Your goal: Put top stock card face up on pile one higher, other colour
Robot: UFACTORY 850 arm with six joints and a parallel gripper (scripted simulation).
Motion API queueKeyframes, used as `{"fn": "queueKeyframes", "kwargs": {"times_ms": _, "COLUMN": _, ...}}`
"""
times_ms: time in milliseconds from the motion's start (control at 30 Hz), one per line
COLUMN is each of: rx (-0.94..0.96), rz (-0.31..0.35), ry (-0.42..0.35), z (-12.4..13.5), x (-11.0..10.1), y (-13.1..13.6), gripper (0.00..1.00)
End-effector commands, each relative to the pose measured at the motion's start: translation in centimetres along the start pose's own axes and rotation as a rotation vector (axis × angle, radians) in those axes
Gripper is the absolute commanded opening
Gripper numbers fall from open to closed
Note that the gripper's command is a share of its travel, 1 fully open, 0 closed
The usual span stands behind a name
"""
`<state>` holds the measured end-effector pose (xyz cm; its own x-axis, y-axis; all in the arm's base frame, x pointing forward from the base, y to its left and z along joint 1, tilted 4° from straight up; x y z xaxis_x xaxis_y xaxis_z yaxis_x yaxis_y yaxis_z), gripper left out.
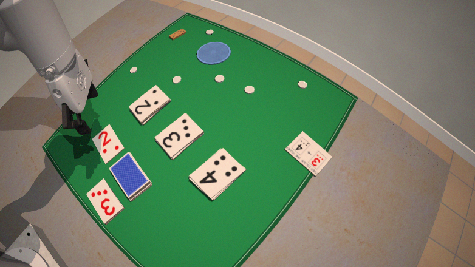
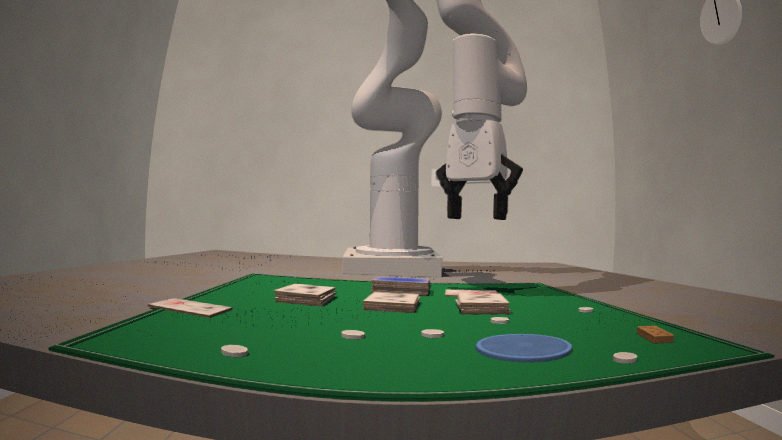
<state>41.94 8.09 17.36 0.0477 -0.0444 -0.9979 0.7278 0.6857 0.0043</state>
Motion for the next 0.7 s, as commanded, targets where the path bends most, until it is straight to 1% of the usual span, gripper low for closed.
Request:
{"fn": "queueKeyframes", "kwargs": {"times_ms": 0, "rx": -0.139, "rz": 0.001, "ry": -0.001, "z": 0.1, "x": 0.3, "y": 0.1, "gripper": 1.0}}
{"fn": "queueKeyframes", "kwargs": {"times_ms": 100, "rx": -0.191, "rz": 0.001, "ry": -0.001, "z": 0.1, "x": 0.4, "y": 0.1, "gripper": 1.0}}
{"fn": "queueKeyframes", "kwargs": {"times_ms": 133, "rx": -0.235, "rz": 0.001, "ry": -0.001, "z": 0.1, "x": 0.5, "y": 0.1, "gripper": 1.0}}
{"fn": "queueKeyframes", "kwargs": {"times_ms": 200, "rx": -0.235, "rz": 0.001, "ry": -0.001, "z": 0.1, "x": 0.5, "y": 0.1, "gripper": 1.0}}
{"fn": "queueKeyframes", "kwargs": {"times_ms": 267, "rx": -0.32, "rz": 0.001, "ry": -0.001, "z": 0.1, "x": 0.7, "y": 0.1, "gripper": 1.0}}
{"fn": "queueKeyframes", "kwargs": {"times_ms": 367, "rx": -0.365, "rz": 0.001, "ry": -0.002, "z": 0.1, "x": 0.8, "y": 0.0, "gripper": 1.0}}
{"fn": "queueKeyframes", "kwargs": {"times_ms": 667, "rx": -0.598, "rz": 0.001, "ry": -0.002, "z": 0.1, "x": 1.3, "y": 0.0, "gripper": 1.0}}
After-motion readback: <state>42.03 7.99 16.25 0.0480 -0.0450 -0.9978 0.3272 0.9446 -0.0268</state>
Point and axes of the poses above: the point where the finger pads meet when closed, its own x axis out along the fingers, its own y axis across the jaws, z = x × y, the point moved 7 cm from there along -x, back along the fingers, and after that the axes turned 5 degrees about -x, right-handed, at the moved point
